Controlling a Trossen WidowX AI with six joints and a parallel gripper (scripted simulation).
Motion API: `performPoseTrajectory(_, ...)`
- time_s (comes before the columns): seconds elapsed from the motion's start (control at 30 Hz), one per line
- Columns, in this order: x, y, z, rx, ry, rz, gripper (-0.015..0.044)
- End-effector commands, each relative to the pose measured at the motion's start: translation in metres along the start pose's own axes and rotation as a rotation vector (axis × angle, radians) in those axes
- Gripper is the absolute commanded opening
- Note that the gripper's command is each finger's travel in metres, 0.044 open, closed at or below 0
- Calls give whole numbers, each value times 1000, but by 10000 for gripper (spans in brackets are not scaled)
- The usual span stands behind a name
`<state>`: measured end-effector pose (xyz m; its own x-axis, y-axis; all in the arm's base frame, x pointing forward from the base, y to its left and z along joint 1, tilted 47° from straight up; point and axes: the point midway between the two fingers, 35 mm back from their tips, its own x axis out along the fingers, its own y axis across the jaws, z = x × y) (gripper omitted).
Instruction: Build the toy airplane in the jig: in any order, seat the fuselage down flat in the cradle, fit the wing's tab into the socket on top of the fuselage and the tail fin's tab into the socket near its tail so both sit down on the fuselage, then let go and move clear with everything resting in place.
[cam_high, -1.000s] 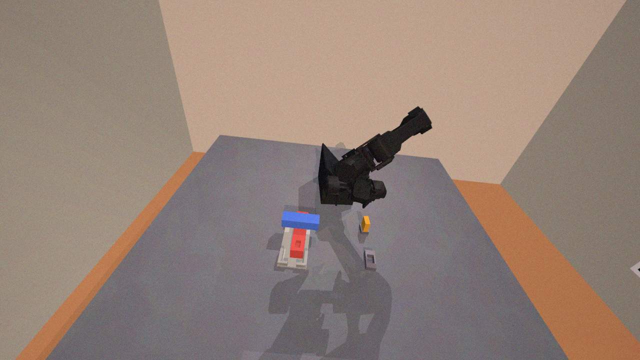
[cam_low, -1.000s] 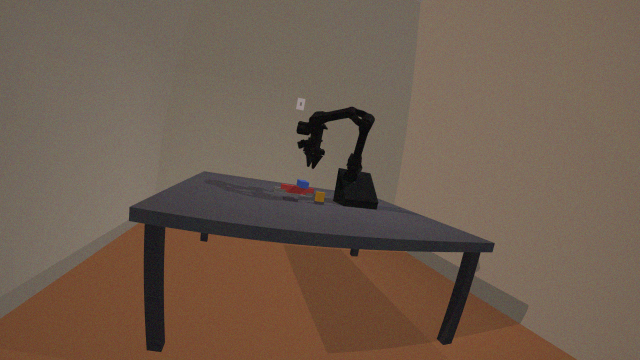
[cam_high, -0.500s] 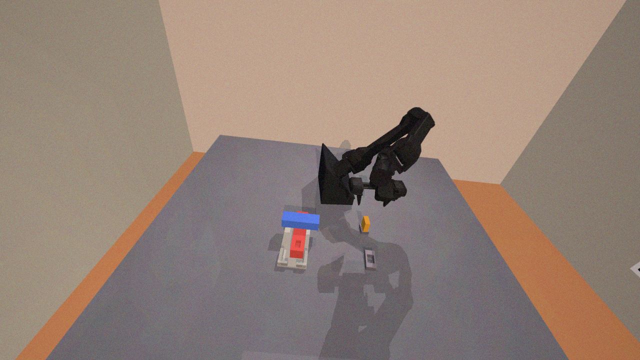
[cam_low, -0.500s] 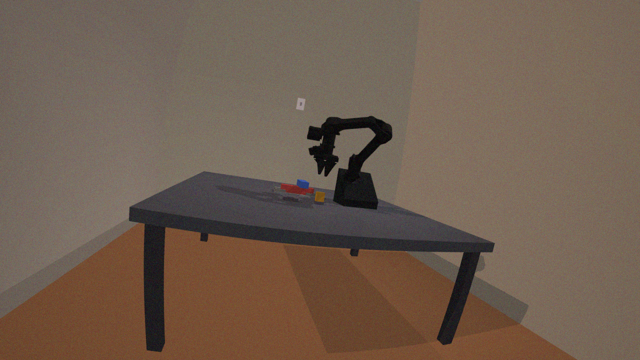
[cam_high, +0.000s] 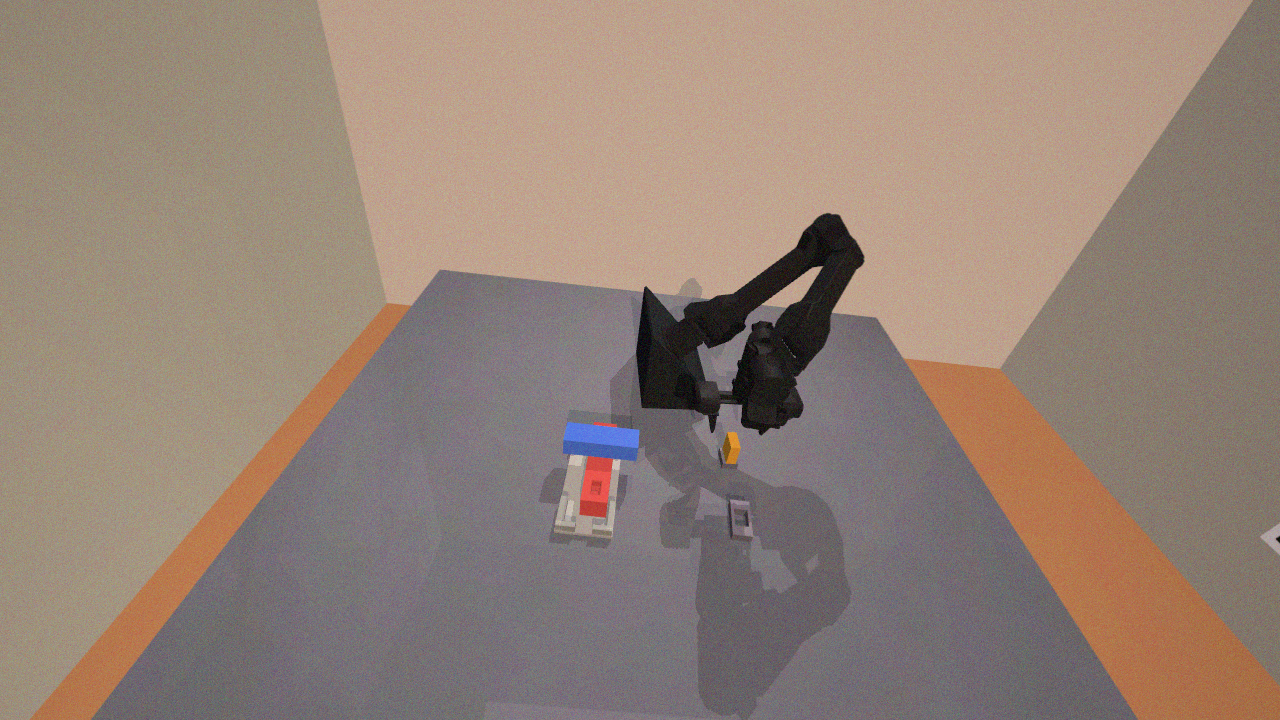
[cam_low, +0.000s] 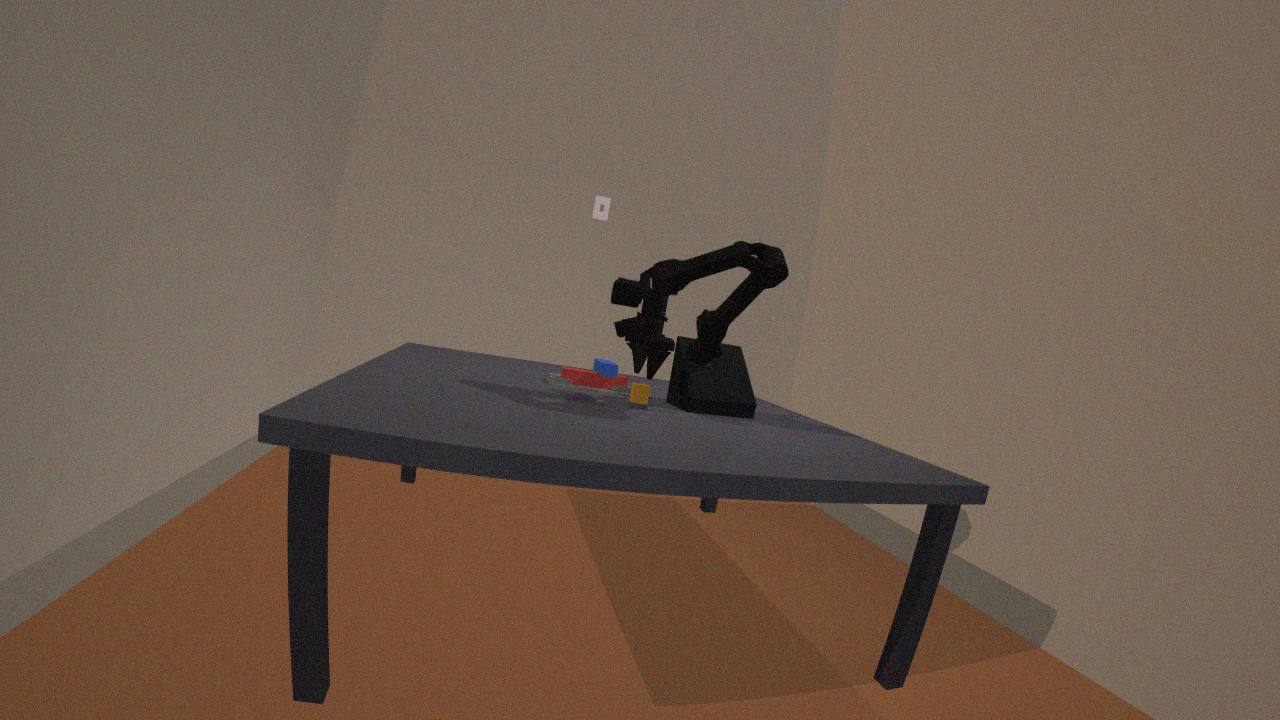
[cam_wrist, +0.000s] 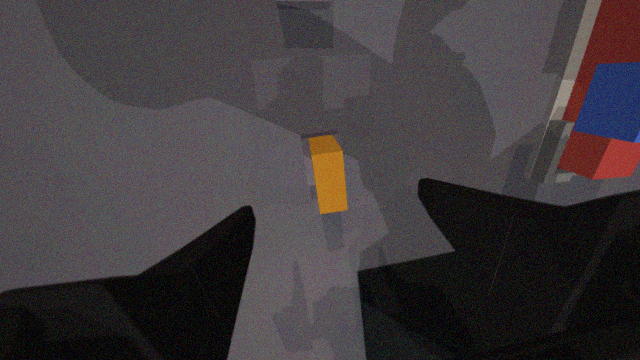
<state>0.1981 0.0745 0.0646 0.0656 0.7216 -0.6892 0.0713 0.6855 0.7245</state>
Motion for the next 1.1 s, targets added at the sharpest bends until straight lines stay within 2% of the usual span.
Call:
performPoseTrajectory(0.0,5,0,0,5,-1,5,440)
performPoseTrajectory(1.07,56,1,-1,5,-1,8,440)
